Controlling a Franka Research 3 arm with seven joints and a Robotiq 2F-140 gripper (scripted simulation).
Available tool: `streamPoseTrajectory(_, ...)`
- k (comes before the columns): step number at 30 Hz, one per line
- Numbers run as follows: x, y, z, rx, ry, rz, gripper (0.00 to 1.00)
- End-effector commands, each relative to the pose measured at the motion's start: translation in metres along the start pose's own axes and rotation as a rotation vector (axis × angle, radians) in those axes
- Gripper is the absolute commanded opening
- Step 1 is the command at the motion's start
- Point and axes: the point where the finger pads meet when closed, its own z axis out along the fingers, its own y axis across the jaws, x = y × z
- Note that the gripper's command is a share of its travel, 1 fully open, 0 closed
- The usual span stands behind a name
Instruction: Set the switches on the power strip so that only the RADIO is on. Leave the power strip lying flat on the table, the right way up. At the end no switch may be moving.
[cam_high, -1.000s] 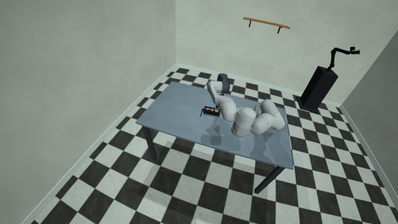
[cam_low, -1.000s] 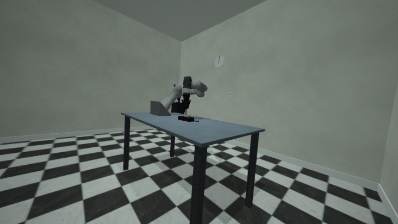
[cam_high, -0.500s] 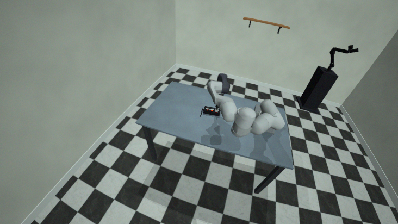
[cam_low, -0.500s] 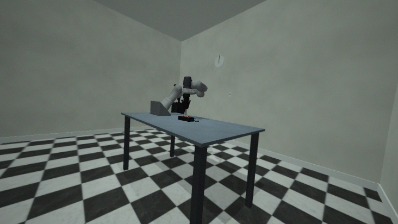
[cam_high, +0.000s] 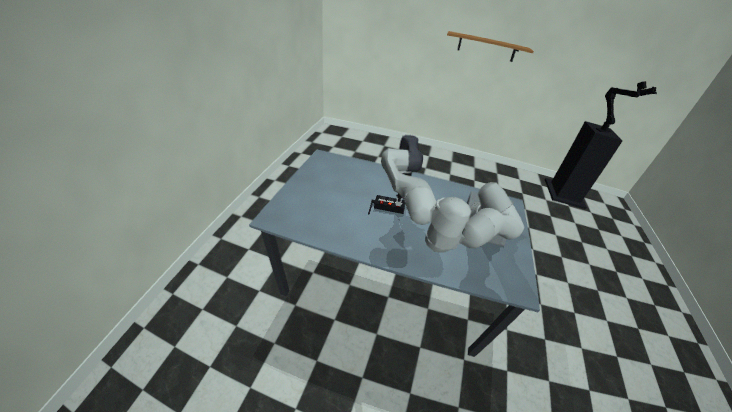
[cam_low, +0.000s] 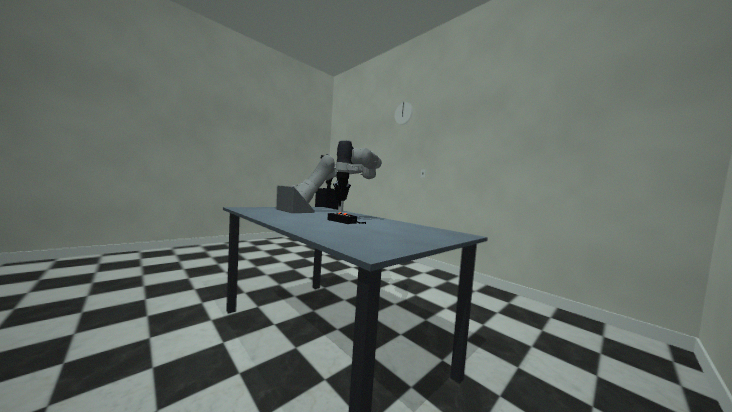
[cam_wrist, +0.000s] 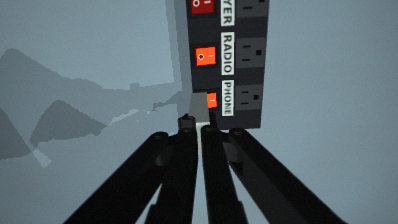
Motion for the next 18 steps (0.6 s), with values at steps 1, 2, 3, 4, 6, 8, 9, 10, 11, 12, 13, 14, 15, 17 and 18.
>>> streamPoseTrajectory(1, 0.0007, 0.001, 0.0005, -0.002, 0.003, -0.004, 0.0)
streamPoseTrajectory(2, 0.0007, 0.001, 0.0005, -0.002, 0.003, -0.004, 0.0)
streamPoseTrajectory(3, 0.0007, 0.001, 0.0005, -0.002, 0.003, -0.004, 0.0)
streamPoseTrajectory(4, 0.0007, 0.001, 0.0005, -0.002, 0.003, -0.004, 0.0)
streamPoseTrajectory(6, 0.0007, 0.001, 0.0005, -0.002, 0.003, -0.004, 0.0)
streamPoseTrajectory(8, 0.0007, 0.001, 0.0005, -0.002, 0.003, -0.004, 0.0)
streamPoseTrajectory(9, 0.0007, 0.001, 0.0005, -0.002, 0.003, -0.004, 0.0)
streamPoseTrajectory(10, 0.0007, 0.001, 0.0005, -0.002, 0.003, -0.004, 0.0)
streamPoseTrajectory(11, 0.0007, 0.001, 0.0005, -0.002, 0.003, -0.004, 0.0)
streamPoseTrajectory(12, 0.0007, 0.001, 0.0005, -0.002, 0.003, -0.004, 0.0)
streamPoseTrajectory(13, 0.0007, 0.001, 0.0005, -0.002, 0.003, -0.004, 0.0)
streamPoseTrajectory(14, 0.0007, 0.001, 0.0005, -0.002, 0.003, -0.004, 0.0)
streamPoseTrajectory(15, 0.0007, 0.001, 0.0005, -0.002, 0.003, -0.004, 0.0)
streamPoseTrajectory(17, 0.0007, 0.001, 0.0005, -0.002, 0.003, -0.004, 0.0)
streamPoseTrajectory(18, 0.0007, 0.001, 0.0005, -0.002, 0.003, -0.004, 0.0)
